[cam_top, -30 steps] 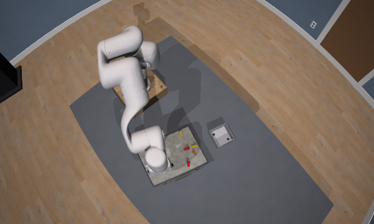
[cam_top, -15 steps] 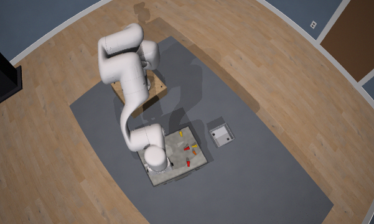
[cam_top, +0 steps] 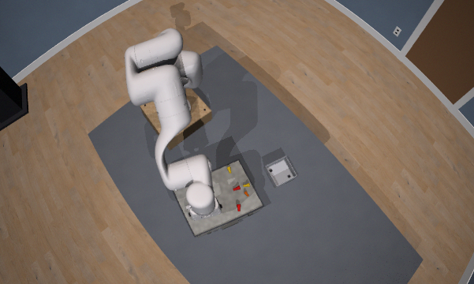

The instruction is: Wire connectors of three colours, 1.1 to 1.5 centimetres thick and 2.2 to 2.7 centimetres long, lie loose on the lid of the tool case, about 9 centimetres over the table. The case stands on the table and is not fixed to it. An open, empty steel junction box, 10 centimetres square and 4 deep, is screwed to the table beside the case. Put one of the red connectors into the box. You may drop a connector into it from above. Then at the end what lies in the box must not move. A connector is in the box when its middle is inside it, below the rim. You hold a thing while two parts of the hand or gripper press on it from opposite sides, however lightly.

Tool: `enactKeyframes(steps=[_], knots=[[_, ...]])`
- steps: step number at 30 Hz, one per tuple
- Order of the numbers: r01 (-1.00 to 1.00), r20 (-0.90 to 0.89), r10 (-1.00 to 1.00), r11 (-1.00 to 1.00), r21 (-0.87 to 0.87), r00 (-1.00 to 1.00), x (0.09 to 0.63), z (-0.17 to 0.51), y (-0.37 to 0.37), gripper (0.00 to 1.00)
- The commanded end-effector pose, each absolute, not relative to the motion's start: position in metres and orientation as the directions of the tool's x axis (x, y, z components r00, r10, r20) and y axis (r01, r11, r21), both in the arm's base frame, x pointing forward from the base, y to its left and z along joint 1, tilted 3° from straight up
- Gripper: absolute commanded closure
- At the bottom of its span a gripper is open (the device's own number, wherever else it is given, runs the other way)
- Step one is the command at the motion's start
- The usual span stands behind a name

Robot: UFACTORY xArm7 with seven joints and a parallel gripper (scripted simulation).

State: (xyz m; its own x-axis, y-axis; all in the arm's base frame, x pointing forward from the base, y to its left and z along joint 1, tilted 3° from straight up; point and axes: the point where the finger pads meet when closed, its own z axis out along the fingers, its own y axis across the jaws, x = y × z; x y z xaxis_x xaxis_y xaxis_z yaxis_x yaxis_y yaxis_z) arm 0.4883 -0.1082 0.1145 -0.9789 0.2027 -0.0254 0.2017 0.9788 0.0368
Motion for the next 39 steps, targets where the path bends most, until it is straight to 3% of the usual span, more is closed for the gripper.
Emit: enactKeyframes(steps=[1,39], knots=[[0.201,-0.030,0.202,0.979,0.036,-0.979,0.487,0.117,-0.091,0.98],[0.201,-0.030,0.202,0.979,0.036,-0.979,0.449,0.123,0.172,0.98]])
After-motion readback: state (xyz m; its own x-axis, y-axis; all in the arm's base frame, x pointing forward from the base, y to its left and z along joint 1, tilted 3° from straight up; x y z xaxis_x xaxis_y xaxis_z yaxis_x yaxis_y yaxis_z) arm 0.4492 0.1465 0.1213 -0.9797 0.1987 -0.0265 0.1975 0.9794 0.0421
